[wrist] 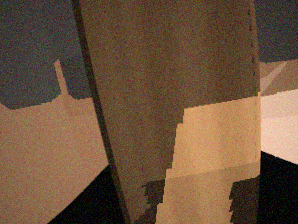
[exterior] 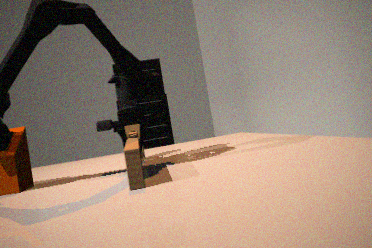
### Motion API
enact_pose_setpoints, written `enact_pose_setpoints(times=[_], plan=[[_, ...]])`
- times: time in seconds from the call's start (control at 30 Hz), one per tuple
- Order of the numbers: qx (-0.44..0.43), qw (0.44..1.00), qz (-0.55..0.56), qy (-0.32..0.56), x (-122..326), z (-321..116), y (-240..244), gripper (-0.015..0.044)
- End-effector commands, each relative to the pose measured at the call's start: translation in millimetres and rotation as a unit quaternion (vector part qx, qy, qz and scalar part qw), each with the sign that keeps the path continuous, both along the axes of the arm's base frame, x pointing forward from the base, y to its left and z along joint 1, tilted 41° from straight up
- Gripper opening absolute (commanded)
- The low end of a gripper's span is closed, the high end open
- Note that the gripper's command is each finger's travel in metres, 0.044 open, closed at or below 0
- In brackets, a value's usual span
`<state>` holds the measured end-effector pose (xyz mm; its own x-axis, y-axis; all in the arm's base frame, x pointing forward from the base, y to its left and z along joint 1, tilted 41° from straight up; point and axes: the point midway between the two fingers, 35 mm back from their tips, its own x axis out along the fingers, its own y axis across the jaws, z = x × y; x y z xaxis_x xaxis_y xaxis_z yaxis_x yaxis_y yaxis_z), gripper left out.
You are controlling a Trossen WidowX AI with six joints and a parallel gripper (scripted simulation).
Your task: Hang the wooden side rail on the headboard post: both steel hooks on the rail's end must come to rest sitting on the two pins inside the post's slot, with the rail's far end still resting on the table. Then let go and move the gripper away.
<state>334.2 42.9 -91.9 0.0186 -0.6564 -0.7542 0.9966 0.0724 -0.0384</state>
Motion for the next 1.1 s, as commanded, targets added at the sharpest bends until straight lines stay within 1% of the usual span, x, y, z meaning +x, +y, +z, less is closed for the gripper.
enact_pose_setpoints(times=[0.0,1.07], plan=[[0.003,1.0,0.004,-0.002,1.5,0.2,4.9,0.0],[0.003,1.0,0.004,-0.002,1.2,-1.8,7.6,0.0]])
